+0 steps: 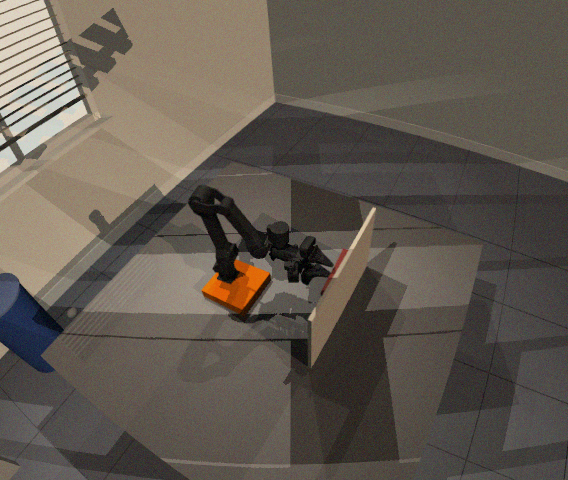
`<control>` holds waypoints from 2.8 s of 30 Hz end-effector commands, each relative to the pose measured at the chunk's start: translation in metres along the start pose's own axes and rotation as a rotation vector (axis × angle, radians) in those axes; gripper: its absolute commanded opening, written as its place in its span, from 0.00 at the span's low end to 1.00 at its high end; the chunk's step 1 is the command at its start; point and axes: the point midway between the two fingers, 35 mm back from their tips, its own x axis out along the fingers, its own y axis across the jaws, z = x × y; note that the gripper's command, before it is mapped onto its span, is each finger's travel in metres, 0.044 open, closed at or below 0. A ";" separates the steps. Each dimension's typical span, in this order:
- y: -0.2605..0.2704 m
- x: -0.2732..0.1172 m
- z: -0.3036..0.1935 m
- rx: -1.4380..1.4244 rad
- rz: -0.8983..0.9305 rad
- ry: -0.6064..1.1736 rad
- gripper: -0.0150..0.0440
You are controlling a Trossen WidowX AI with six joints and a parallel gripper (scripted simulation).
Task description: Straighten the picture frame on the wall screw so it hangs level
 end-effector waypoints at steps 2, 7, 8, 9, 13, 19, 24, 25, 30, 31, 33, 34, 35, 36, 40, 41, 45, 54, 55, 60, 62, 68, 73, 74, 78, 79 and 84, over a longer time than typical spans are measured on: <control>0.002 -0.040 -0.002 0.104 0.005 -0.001 0.69; -0.006 -0.079 0.002 0.217 0.007 -0.002 0.69; -0.008 -0.082 0.002 0.228 0.007 -0.002 0.69; -0.008 -0.083 0.002 0.232 0.007 -0.002 0.69; -0.005 -0.076 0.000 0.205 0.006 0.002 0.69; 0.011 -0.104 -0.013 0.216 0.001 -0.001 0.69; 0.023 -0.134 -0.015 0.224 -0.002 -0.002 0.69; 0.025 -0.140 -0.014 0.225 -0.002 -0.003 0.69; 0.031 -0.170 -0.002 0.231 -0.001 -0.004 0.69; 0.031 -0.174 0.001 0.232 -0.001 -0.004 0.69; 0.031 -0.177 0.003 0.232 0.000 -0.004 0.69; 0.031 -0.177 0.003 0.232 0.000 -0.004 0.69; 0.031 -0.177 0.003 0.232 0.000 -0.004 0.69; 0.031 -0.177 0.003 0.232 0.000 -0.004 0.69; 0.031 -0.177 0.003 0.232 0.000 -0.004 0.69; 0.031 -0.177 0.003 0.232 0.000 -0.004 0.69; 0.031 -0.177 0.003 0.232 0.000 -0.004 0.69; 0.031 -0.177 0.003 0.232 0.000 -0.004 0.69; 0.031 -0.177 0.003 0.232 0.000 -0.004 0.69; 0.031 -0.177 0.003 0.232 0.000 -0.004 0.69; 0.031 -0.177 0.003 0.232 0.000 -0.004 0.69; 0.031 -0.177 0.003 0.232 0.000 -0.004 0.69; 0.031 -0.177 0.003 0.232 0.000 -0.004 0.69; 0.031 -0.177 0.003 0.232 0.000 -0.004 0.69; 0.031 -0.177 0.003 0.232 0.000 -0.004 0.69; 0.031 -0.177 0.003 0.232 0.000 -0.004 0.69; 0.031 -0.177 0.003 0.232 0.000 -0.004 0.69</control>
